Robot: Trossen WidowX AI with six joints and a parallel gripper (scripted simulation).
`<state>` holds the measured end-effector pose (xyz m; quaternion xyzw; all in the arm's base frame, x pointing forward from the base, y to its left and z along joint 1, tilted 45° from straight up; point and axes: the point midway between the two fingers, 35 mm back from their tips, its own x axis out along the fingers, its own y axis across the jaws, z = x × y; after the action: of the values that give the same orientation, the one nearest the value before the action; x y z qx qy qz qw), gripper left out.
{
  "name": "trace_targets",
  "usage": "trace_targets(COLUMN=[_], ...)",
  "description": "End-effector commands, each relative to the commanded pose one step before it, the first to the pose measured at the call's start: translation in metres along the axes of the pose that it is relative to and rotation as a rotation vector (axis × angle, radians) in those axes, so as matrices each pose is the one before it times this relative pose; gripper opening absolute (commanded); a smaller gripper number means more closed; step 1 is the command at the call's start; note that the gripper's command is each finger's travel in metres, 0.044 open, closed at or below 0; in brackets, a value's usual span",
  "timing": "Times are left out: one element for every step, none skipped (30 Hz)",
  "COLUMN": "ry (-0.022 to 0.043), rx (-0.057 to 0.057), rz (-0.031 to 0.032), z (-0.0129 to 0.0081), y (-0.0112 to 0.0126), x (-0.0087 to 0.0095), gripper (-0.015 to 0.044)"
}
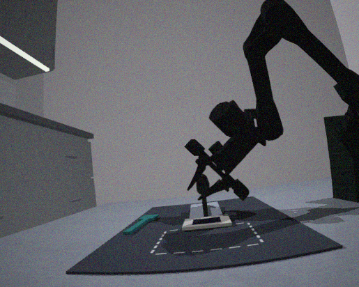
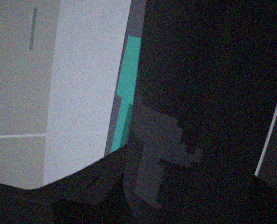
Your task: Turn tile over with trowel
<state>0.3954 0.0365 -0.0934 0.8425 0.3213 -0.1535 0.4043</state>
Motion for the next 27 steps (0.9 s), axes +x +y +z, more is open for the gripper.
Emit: trace_targets(ry=[0.01116, 0.00011, 0.00012, 0.00013, 0.00014, 0.00014, 0.00013, 0.00008, 0.00003, 0.00196, 0.00588, 0.00708, 0.00898, 0.00873, 0.00801, 0.00752, 0.00809, 0.00529, 0.0039, 0.0003, 0.00049, 0.00013, 0.00015, 0.00003, 0.00003, -0.00001, 0.0], rx=[-0.0066, 0.0001, 0.0001, 0.0001, 0.0001, 0.0001, 0.0001, 0.0001, 0.0, 0.0023, 0.0069, 0.0084, 0.0106, 0.0103, 0.0094, 0.0089, 0.0095, 0.0063, 0.0046, 0.0003, 0.0006, 0.0001, 0.0001, 0.0, 0.0, 0.0, 0.0], rz=[0.00713, 0.00004, 0.00005, 0.00005, 0.00006, 0.00007, 0.00006, 0.00004, 0.00001, 0.00001, 0.00004, 0.00005, 0.00004, 0.00006, 0.00002, 0.00006, 0.00002, 0.00007, 0.00005, 0.00001, 0.00002, 0.00002, 0.00002, 0.00002, 0.00002, 0.00001, 0.00001], z=[-0.01031, -0.00165, -0.00165, -0.00164, -0.00164, -0.00164, -0.00135, -0.00081, -0.00027, 0.00026, 0.00077, 0.00082, 0.00103, 0.00084, 0.00076, 0.00056, 0.0006, -0.00001, -0.00002, -0.00029, -0.00048, -0.00063, -0.00069, -0.00083, -0.00076, -0.00089, -0.00087], y=[0.00356, 0.00005, 0.00004, 0.00004, 0.00003, 0.00002, 0.00001, 0.00001, 0.0, 0.00017, 0.00051, 0.00062, 0.00078, 0.00076, 0.0007, 0.00064, 0.00068, 0.00149, 0.00109, 0.00075, 0.00122, 0.00129, 0.0014, 0.00141, 0.00129, 0.00129, 0.00125], x=[-0.00131, -0.00016, -0.00017, -0.00017, -0.00018, -0.00019, -0.00016, -0.0001, -0.00003, -0.00013, -0.00041, -0.00048, -0.00064, -0.0006, -0.00058, -0.00051, -0.00057, -0.00121, -0.0009, -0.00061, -0.001, -0.00104, -0.00115, -0.00114, -0.00106, -0.00105, -0.00104], gripper=[0.0, 0.0, 0.0, 0.0, 0.0, 0.0, 0.0, 0.0, 0.0, 0.0, 0.0, 0.0, 0.0, 0.0, 0.0, 0.0, 0.0, 0.0, 0.0, 0.0, 0.0, 0.0, 0.0, 0.0, 0.0, 0.0, 0.0])
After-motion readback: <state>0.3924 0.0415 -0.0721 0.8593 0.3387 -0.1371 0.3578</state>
